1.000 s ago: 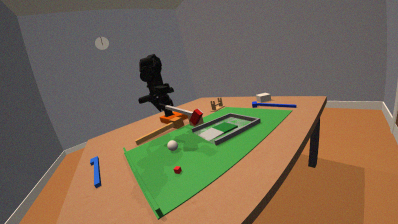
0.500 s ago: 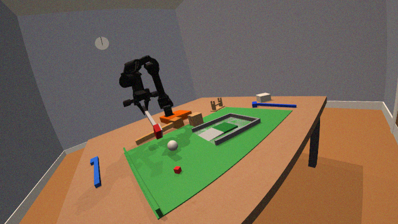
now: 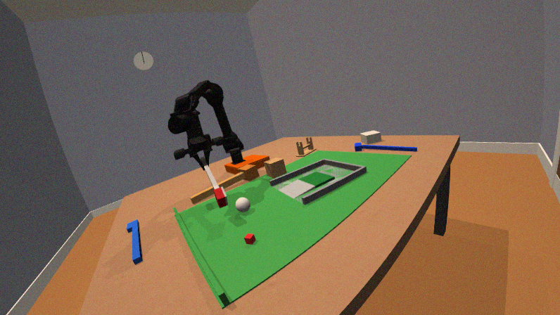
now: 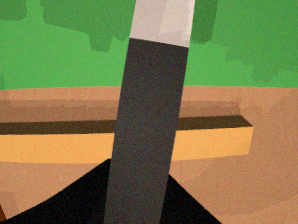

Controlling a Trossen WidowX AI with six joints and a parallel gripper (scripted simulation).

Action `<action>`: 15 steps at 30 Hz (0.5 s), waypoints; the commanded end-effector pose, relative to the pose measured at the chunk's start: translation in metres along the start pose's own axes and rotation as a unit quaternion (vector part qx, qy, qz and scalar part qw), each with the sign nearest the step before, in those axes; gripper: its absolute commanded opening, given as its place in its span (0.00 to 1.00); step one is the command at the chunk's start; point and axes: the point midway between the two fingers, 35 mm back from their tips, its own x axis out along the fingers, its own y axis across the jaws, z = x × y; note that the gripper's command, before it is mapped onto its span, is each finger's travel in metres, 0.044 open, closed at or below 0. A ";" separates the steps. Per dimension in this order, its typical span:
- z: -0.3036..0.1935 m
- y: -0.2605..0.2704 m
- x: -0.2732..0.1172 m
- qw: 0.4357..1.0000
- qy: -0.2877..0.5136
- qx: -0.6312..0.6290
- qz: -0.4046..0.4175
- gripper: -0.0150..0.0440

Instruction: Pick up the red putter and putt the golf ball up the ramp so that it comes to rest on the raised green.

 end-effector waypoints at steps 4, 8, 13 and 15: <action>0.001 -0.001 0.008 1.000 -0.003 0.003 -0.003 0.25; 0.001 -0.001 0.014 1.000 -0.003 0.003 -0.003 0.25; 0.001 -0.001 0.022 1.000 -0.003 0.003 -0.003 0.25; 0.001 -0.001 0.025 1.000 -0.003 0.003 -0.003 0.25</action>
